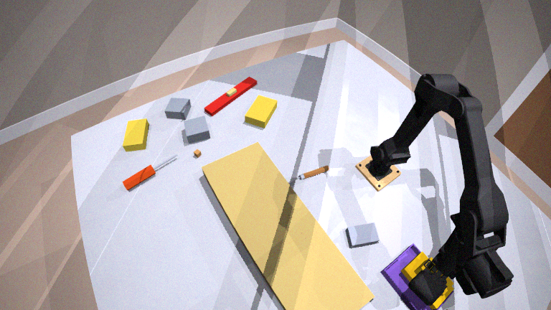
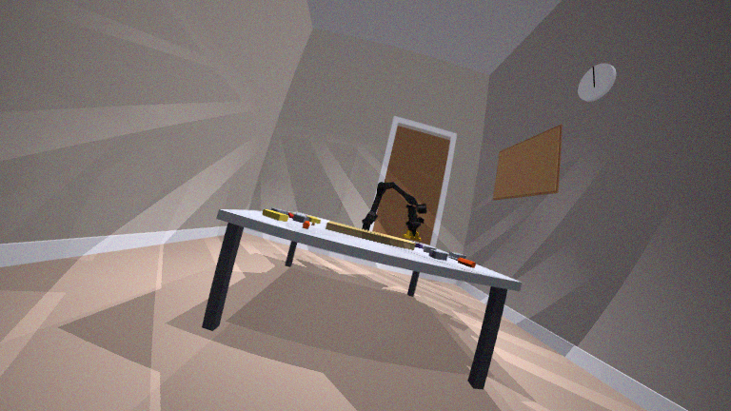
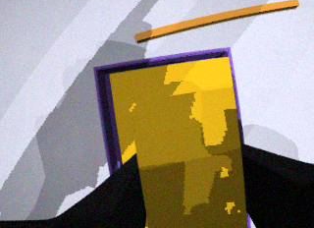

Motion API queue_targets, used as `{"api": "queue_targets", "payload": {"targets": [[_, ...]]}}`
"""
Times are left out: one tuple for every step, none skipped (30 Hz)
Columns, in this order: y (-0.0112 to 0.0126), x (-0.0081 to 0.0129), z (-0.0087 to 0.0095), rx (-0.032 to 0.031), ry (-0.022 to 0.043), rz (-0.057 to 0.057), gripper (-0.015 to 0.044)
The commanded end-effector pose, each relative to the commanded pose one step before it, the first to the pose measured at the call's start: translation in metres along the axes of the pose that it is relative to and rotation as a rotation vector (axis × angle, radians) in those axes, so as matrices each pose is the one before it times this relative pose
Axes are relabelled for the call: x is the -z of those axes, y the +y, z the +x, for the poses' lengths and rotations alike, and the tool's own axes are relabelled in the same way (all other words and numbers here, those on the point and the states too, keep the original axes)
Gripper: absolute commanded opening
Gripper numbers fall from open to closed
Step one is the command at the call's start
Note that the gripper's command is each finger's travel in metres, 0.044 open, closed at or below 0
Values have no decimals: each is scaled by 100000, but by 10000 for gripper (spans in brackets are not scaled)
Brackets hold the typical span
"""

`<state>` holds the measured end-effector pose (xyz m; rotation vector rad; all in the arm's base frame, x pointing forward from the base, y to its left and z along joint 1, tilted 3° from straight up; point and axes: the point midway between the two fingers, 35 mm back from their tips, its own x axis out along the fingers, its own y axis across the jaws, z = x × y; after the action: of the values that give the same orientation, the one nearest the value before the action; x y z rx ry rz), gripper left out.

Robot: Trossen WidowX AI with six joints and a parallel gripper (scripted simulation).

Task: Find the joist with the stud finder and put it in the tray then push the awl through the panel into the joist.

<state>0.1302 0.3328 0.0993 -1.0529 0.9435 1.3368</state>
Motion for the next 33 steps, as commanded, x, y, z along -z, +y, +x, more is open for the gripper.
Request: {"api": "queue_targets", "payload": {"targets": [[44,375,758,40,351,-334,0],[7,56,145,0,2,0,0],[7,56,145,0,2,0,0],[7,57,144,0,3,0,0],[8,58,144,0,3,0,0],[8,59,143,0,3,0,0],[9,59,143,0,3,0,0],[9,60,142,0,3,0,0],[9,61,142,0,3,0,0],[10,62,141,-1,3,0,0],[10,62,141,-1,3,0,0],[0,7,26,0,0,0,0],[0,14,49,0,0,0,0],[0,20,73,0,0,0,0],[0,28,98,0,1,0,0],[0,32,113,0,1,0,0],[0,37,128,0,1,0,0],[1,42,141,0,1,0,0],[1,44,147,0,1,0,0],[2,46,149,0,1,0,0],[2,47,149,0,1,0,0],[2,48,149,0,1,0,0],[3,49,149,0,1,0,0],[3,49,148,0,2,0,0],[3,39,117,0,1,0,0],[2,24,71,0,1,0,0],[1,8,24,0,0,0,0],[0,0,0,0,0,0,0],[0,0,0,0,0,0,0],[0,0,0,0,0,0,0],[0,0,0,0,0,0,0],[0,0,0,0,0,0,0],[-19,-102,-154,-17,-99,354,26]]}}
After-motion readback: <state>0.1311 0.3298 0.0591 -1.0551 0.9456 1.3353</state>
